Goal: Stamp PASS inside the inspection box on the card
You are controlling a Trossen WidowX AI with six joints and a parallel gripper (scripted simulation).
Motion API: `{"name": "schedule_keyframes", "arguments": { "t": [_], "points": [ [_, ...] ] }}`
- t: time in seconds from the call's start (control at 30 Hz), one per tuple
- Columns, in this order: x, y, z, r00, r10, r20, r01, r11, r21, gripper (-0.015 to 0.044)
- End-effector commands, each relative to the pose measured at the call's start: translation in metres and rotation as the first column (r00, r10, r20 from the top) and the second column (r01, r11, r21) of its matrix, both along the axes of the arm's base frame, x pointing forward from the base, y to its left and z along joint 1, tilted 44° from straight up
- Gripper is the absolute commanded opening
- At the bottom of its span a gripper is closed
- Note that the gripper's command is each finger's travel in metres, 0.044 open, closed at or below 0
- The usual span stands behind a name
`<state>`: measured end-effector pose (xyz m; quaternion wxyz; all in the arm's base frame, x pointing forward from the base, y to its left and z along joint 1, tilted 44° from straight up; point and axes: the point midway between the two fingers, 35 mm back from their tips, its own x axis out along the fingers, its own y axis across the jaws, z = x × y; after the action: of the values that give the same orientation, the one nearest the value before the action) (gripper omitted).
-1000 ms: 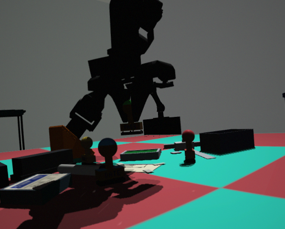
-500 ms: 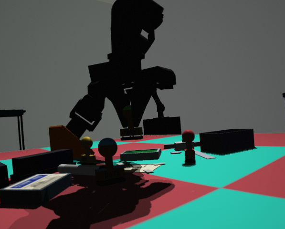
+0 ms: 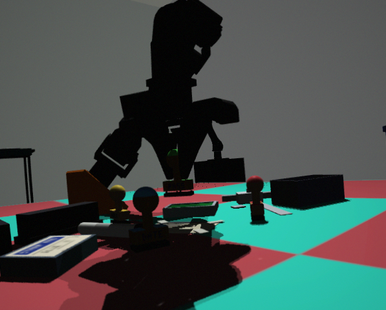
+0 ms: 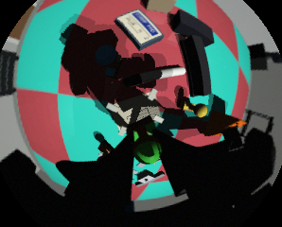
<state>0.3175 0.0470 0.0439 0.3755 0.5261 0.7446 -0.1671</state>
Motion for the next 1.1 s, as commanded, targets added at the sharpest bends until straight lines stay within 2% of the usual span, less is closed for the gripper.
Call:
{"name": "schedule_keyframes", "arguments": {
  "t": [0.0, 1.07],
  "points": [
    [-0.002, 0.003, -0.003, 1.0, -0.006, -0.009, 0.006, 1.0, 0.005, 0.0],
    [-0.005, 0.017, -0.018, 1.0, -0.004, -0.007, 0.004, 1.0, 0.005, 0.0]
  ]
}}
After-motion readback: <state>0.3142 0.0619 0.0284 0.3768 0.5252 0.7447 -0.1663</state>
